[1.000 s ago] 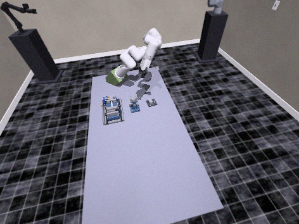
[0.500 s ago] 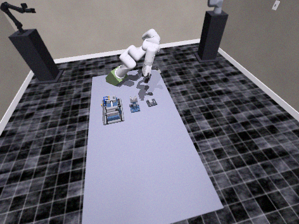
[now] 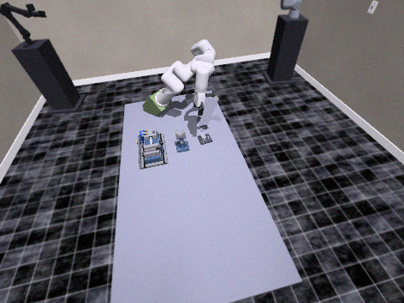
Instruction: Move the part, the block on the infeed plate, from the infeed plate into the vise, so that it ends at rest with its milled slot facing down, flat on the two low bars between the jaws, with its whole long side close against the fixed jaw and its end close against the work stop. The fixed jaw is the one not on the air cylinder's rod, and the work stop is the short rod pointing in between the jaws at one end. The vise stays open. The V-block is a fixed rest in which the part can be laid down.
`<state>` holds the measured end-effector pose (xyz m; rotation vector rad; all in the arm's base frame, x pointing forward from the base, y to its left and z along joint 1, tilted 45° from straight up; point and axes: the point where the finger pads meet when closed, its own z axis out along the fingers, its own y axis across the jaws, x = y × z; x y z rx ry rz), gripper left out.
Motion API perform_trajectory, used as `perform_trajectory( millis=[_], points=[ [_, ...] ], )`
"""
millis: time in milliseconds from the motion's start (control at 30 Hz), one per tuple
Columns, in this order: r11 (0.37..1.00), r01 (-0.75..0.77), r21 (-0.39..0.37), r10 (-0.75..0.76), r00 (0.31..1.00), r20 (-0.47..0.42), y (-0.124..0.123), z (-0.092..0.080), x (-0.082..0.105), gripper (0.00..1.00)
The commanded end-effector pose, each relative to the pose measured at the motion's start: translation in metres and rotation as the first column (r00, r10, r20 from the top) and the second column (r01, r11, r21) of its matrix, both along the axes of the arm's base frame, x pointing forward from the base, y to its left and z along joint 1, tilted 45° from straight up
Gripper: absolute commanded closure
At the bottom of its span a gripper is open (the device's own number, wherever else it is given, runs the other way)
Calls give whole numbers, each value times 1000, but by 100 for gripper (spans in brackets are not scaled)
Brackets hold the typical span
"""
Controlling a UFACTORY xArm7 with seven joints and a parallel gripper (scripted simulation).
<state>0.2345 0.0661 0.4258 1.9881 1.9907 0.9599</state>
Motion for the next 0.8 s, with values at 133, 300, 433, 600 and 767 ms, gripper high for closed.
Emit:
perform_trajectory(
  millis=[133, 300, 433, 600, 767],
  points=[
    [998, -46, 42, 45, 999, 25, 16, -7, 8, 0],
    [998, -46, 42, 45, 999, 25, 16, -7, 8, 0],
    [994, -79, 71, 76, 996, 41, 27, -13, 12, 0],
    [994, -79, 71, 76, 996, 41, 27, -13, 12, 0],
    [993, -91, 81, 87, 995, 48, 30, -15, 14, 0]
  ],
)
